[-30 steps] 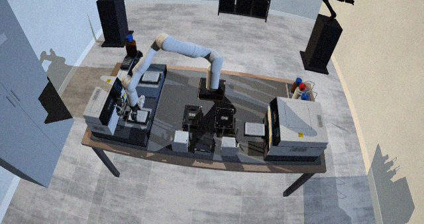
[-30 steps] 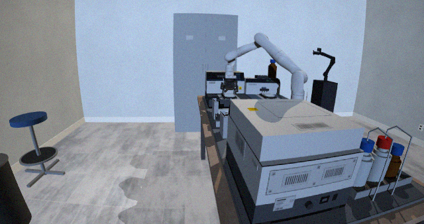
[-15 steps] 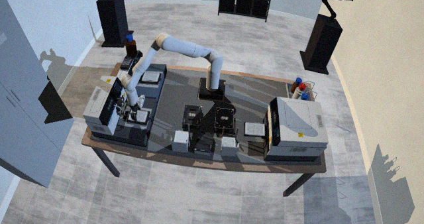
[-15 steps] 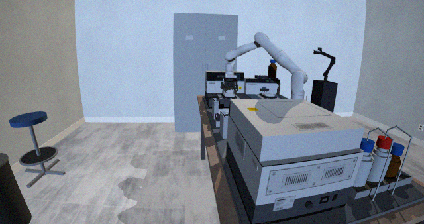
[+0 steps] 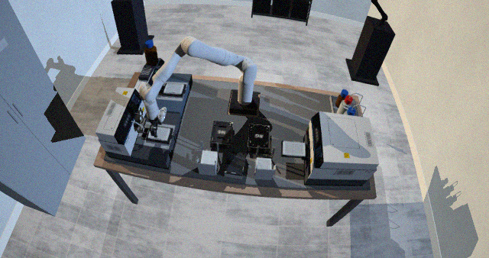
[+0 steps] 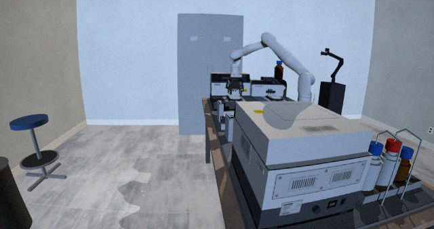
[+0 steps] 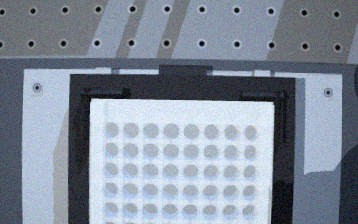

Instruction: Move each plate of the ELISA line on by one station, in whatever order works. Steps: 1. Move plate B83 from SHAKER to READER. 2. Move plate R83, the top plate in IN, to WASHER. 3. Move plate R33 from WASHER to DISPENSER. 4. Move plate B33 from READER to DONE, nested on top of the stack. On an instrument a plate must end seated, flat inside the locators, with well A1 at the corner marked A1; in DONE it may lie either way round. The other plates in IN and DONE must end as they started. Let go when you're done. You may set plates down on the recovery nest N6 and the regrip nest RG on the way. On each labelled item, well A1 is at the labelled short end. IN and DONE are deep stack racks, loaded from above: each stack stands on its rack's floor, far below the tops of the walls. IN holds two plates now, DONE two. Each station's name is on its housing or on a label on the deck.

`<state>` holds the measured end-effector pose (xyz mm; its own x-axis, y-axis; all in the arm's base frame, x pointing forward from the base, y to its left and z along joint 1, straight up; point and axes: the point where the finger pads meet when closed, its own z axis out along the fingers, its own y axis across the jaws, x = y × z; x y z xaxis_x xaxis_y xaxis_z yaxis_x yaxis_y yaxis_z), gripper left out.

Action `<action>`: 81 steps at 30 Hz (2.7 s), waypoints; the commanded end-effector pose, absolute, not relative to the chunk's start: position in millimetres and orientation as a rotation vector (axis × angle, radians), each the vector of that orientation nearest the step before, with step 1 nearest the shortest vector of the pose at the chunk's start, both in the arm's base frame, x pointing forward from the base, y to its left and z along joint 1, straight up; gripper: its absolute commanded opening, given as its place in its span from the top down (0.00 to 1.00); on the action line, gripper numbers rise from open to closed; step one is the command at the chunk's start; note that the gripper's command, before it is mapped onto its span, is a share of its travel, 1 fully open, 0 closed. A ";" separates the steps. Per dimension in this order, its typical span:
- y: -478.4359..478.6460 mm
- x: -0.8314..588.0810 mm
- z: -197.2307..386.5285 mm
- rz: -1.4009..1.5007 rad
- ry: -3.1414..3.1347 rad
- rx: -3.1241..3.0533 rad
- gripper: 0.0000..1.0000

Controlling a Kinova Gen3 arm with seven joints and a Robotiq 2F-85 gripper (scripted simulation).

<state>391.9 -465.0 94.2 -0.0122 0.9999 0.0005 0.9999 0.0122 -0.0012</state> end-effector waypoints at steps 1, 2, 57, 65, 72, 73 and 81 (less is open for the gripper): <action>-465.4 392.3 99.4 0.001 -2.236 -2.209 0.00; -465.4 392.3 100.8 0.001 -2.236 -2.209 0.00; -465.3 392.3 166.1 0.001 -2.236 -2.209 0.00; -465.3 392.3 174.1 0.001 -2.236 -2.209 0.00; -465.3 392.2 183.4 0.001 -2.236 -2.209 0.00; -465.3 392.2 184.8 0.001 -2.236 -2.209 0.00; -465.3 392.2 188.0 0.001 -2.236 -2.209 0.00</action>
